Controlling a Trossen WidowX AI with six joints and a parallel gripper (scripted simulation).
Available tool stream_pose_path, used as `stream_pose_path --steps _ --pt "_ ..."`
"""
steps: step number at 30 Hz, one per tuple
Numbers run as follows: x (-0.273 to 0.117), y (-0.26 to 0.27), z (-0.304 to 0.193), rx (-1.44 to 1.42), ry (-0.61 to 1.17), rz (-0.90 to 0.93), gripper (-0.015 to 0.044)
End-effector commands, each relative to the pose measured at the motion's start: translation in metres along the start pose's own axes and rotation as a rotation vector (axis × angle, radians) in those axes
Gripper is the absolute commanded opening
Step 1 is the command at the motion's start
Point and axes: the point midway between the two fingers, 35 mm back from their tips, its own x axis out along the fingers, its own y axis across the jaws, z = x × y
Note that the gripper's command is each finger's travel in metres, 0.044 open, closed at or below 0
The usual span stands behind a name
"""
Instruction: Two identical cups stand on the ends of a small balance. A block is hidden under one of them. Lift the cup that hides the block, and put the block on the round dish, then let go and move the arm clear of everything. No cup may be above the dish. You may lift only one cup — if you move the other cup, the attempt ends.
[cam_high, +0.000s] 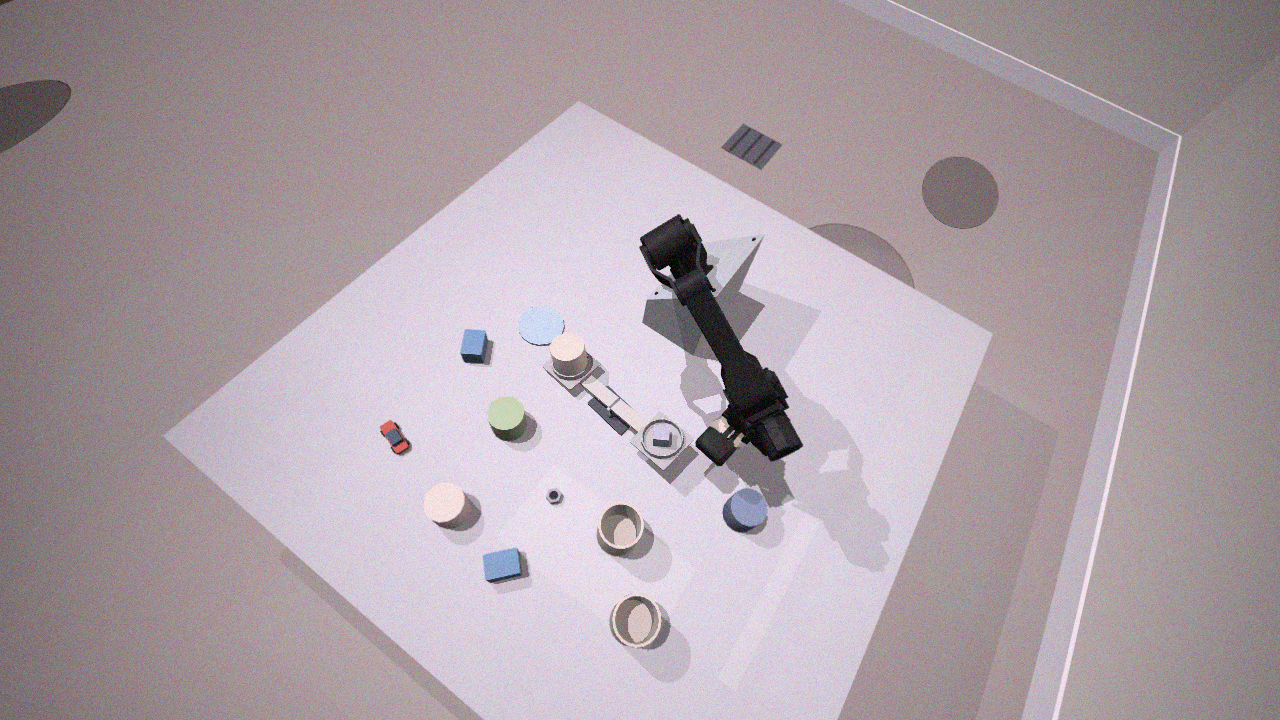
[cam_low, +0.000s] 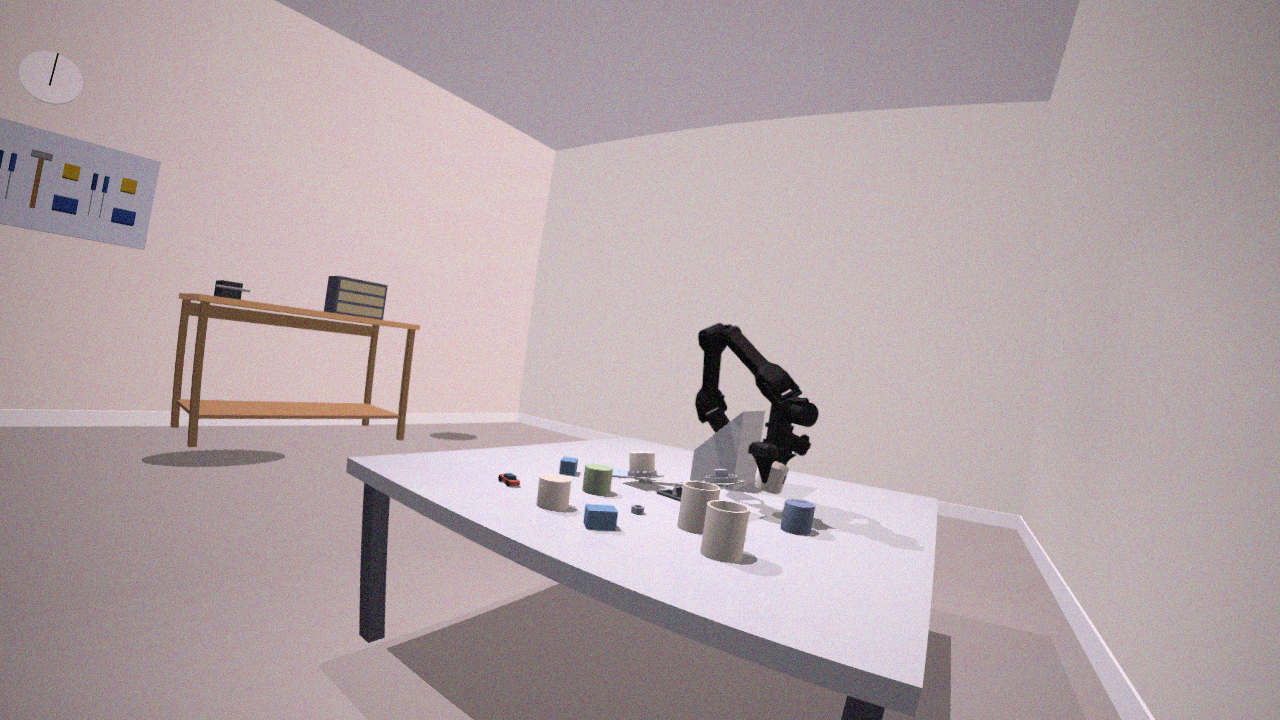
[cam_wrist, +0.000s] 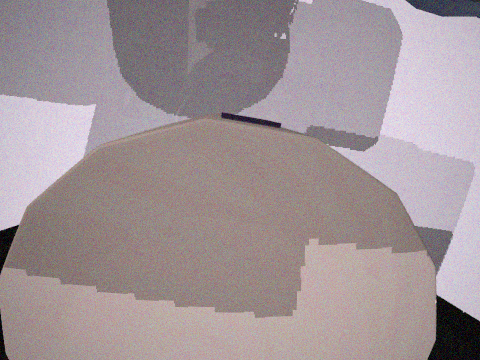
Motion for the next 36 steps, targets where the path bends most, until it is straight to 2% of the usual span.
stream_pose_path --steps 1,10,27,36 --pt "0.004 0.006 0.005 0.009 -0.009 -0.004 0.0" --pt "0.043 0.006 0.004 0.01 -0.008 -0.005 0.0" --pt "0.063 0.005 0.004 0.01 -0.007 -0.005 0.0" --pt "0.059 0.007 0.004 0.011 -0.005 0.0 0.0236"
